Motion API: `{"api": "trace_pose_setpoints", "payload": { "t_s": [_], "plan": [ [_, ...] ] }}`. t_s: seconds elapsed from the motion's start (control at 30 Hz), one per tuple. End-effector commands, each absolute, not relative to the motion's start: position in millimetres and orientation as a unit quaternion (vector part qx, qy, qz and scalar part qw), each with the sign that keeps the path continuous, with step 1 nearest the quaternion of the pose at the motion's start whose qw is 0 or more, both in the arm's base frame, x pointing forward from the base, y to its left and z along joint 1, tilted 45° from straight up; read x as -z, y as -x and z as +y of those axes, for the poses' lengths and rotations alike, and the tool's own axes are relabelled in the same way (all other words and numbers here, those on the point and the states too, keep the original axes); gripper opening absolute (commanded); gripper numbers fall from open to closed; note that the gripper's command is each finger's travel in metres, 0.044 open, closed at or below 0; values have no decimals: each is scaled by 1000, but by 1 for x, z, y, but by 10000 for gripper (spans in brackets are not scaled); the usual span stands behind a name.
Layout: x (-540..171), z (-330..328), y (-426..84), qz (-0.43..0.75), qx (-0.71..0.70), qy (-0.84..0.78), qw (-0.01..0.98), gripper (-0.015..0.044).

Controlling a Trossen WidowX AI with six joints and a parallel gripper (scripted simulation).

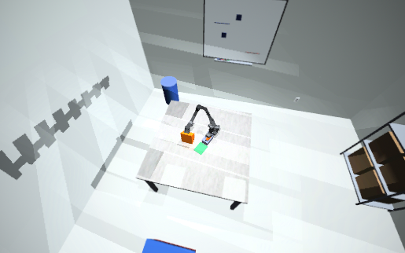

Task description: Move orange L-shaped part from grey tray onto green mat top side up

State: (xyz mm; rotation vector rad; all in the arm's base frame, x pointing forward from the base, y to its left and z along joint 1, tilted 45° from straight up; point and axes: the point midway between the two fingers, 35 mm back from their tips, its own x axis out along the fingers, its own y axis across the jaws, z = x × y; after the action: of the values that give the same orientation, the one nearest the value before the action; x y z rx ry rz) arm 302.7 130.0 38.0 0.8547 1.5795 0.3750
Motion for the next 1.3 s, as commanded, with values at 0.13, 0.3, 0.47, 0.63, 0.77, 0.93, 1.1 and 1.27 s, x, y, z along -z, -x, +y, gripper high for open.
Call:
{"api": "trace_pose_setpoints", "payload": {
  "t_s": [0.13,0.3,0.47,0.63,0.77,0.93,1.1,1.27],
  "plan": [
    [-33,134,-300,687,-161,-371,604,180],
    [-35,133,-302,685,-163,-370,606,180],
    [-35,133,-302,685,-163,-370,606,180],
    [-44,132,-303,686,-162,-371,605,180],
    [-51,132,-304,687,-161,-371,604,180],
    [-72,101,-307,688,-158,-368,606,180],
    [-111,56,-300,688,-159,-369,604,180],
    [-110,55,-304,681,-156,-375,609,180]
  ]
}}
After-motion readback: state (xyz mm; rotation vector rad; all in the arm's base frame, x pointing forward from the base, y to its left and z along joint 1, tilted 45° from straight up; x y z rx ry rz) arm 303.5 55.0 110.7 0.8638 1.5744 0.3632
